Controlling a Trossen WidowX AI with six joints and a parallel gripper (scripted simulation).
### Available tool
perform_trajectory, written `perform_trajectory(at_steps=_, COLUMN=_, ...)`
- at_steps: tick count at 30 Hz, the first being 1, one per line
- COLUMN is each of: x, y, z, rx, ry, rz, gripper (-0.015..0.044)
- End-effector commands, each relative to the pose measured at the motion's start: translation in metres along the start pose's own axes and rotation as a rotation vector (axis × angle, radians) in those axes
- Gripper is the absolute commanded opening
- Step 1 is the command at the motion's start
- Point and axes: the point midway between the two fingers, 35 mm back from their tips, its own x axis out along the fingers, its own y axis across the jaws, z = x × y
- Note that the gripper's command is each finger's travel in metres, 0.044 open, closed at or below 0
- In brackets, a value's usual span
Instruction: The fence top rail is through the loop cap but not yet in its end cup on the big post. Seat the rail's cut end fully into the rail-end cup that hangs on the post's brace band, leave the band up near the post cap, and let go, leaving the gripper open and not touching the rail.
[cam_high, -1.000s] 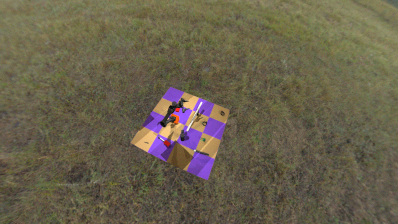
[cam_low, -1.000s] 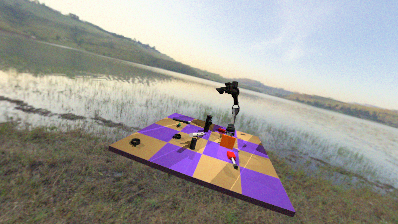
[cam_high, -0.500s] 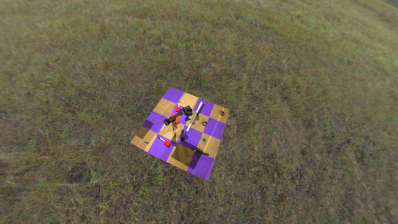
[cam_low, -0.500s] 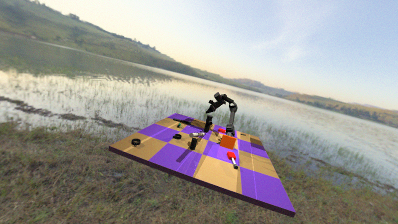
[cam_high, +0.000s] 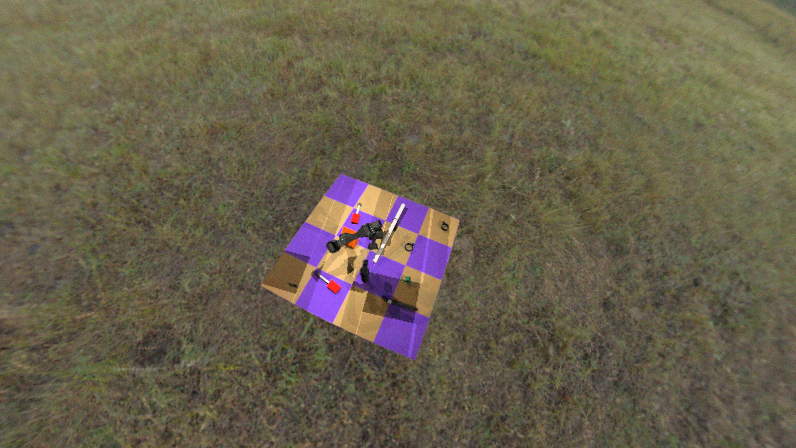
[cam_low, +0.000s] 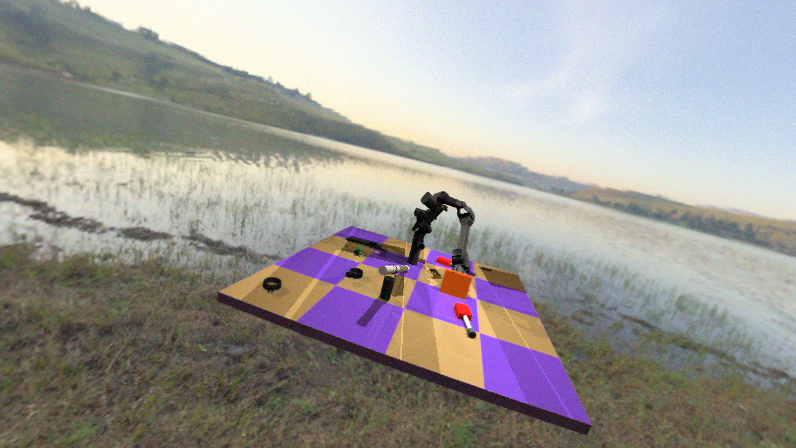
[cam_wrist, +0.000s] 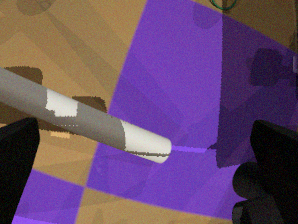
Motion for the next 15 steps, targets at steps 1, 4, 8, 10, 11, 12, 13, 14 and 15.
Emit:
perform_trajectory(at_steps=1, x=0.000, y=-0.023, z=-0.014, rx=-0.245, ry=0.010, rz=0.033, gripper=0.0440)
perform_trajectory(at_steps=4, x=-0.002, y=-0.043, z=-0.027, rx=-0.462, ry=0.004, rz=0.058, gripper=0.0440)
perform_trajectory(at_steps=8, x=-0.004, y=-0.066, z=-0.045, rx=-0.755, ry=-0.017, rz=0.083, gripper=0.0440)
perform_trajectory(at_steps=10, x=-0.006, y=-0.077, z=-0.055, rx=-0.901, ry=-0.031, rz=0.092, gripper=0.0440)
perform_trajectory(at_steps=11, x=-0.007, y=-0.082, z=-0.061, rx=-0.975, ry=-0.039, rz=0.096, gripper=0.0440)
perform_trajectory(at_steps=12, x=-0.008, y=-0.087, z=-0.066, rx=-1.048, ry=-0.048, rz=0.098, gripper=0.0440)
perform_trajectory(at_steps=13, x=-0.008, y=-0.092, z=-0.071, rx=-1.122, ry=-0.057, rz=0.100, gripper=0.0440)
perform_trajectory(at_steps=14, x=-0.009, y=-0.096, z=-0.077, rx=-1.195, ry=-0.066, rz=0.101, gripper=0.0440)
perform_trajectory(at_steps=15, x=-0.010, y=-0.100, z=-0.082, rx=-1.268, ry=-0.076, rz=0.100, gripper=0.0440)
